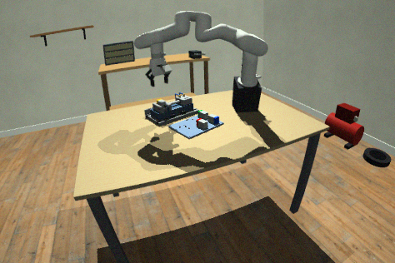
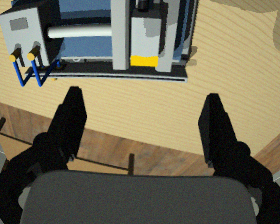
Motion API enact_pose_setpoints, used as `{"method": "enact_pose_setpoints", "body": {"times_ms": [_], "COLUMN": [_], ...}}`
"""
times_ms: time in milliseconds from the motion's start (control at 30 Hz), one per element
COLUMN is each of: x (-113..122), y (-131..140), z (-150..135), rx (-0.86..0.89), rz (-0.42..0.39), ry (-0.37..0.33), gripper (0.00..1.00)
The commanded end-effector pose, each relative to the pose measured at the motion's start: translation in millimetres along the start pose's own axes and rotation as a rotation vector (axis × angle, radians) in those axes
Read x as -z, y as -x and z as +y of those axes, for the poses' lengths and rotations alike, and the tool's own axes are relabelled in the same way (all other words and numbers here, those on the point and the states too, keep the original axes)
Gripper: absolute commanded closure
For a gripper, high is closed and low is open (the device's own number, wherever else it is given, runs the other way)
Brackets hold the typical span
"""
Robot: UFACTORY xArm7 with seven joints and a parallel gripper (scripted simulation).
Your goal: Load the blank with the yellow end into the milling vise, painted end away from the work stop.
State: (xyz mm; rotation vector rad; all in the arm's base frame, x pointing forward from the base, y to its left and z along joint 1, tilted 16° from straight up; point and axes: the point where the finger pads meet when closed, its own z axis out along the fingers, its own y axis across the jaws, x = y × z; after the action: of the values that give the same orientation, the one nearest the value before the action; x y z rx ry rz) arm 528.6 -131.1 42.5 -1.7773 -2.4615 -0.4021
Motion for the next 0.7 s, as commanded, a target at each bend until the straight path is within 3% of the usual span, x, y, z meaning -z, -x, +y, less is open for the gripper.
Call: {"method": "enact_pose_setpoints", "body": {"times_ms": [0,667], "x": [1.4,-1.3], "y": [0.7,0.8], "z": [0.6,0.6], "rx": [0.0,0.0], "rz": [-0.003,-0.003], "ry": [0.002,0.002], "gripper": [0.0,0.0]}}
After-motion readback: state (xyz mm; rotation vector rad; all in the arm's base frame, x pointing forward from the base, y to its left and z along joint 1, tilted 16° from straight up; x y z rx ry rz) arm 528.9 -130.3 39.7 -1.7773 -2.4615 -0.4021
